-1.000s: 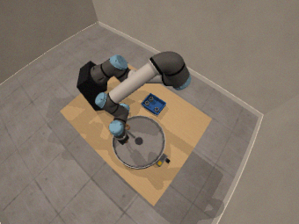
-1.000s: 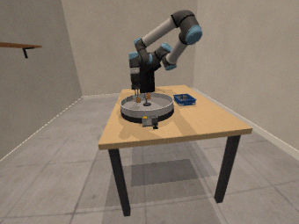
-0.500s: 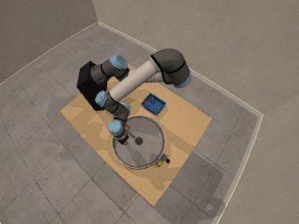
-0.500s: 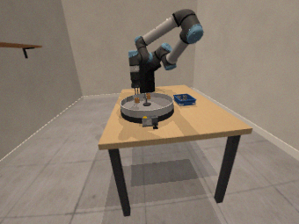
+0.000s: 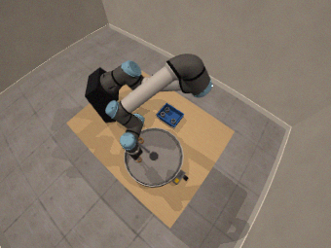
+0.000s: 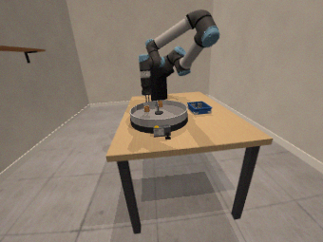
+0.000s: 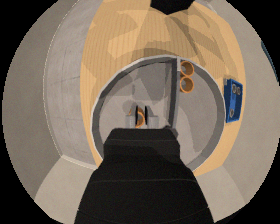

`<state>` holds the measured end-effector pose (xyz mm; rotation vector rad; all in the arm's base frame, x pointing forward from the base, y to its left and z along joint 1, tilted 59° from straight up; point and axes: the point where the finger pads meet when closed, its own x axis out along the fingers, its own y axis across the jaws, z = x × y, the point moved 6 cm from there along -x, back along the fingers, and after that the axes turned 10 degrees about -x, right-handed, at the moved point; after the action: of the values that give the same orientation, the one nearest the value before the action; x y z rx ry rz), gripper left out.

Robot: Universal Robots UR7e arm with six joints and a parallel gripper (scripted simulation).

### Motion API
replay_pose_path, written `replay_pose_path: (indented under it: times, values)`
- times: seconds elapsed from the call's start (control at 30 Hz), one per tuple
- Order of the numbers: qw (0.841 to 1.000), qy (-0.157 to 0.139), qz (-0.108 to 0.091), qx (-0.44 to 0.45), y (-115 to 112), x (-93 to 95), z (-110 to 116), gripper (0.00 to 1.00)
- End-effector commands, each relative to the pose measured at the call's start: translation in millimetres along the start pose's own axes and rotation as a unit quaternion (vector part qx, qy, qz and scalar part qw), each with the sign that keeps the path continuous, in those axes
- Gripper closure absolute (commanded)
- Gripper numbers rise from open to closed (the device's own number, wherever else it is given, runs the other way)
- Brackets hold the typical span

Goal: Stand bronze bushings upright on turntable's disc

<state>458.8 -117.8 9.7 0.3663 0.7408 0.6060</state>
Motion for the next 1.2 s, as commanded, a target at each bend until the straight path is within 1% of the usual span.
replay_pose_path:
  times: [0.0, 0.23, 0.27, 0.53, 0.63, 0.8, 1.03, 1.1, 1.17]
  values:
    - [1.000, 0.000, 0.000, 0.000, -0.3, -0.4, 0.2, 0.62]
    - [1.000, 0.000, 0.000, 0.000, -0.3, -0.4, 0.2, 0.62]
    - [1.000, 0.000, 0.000, 0.000, -0.3, -0.4, 0.2, 0.00]
    - [1.000, 0.000, 0.000, 0.000, -0.3, -4.1, 0.2, 0.00]
    - [1.000, 0.000, 0.000, 0.000, -0.4, -9.8, 0.3, 0.00]
    - [1.000, 0.000, 0.000, 0.000, -0.5, -25.4, 0.5, 0.00]
    - [1.000, 0.000, 0.000, 0.000, -0.8, -54.7, 0.9, 0.00]
    - [1.000, 0.000, 0.000, 0.000, -0.8, -54.7, 0.9, 0.00]
    - [1.000, 0.000, 0.000, 0.000, -0.9, -63.1, 1.0, 0.00]
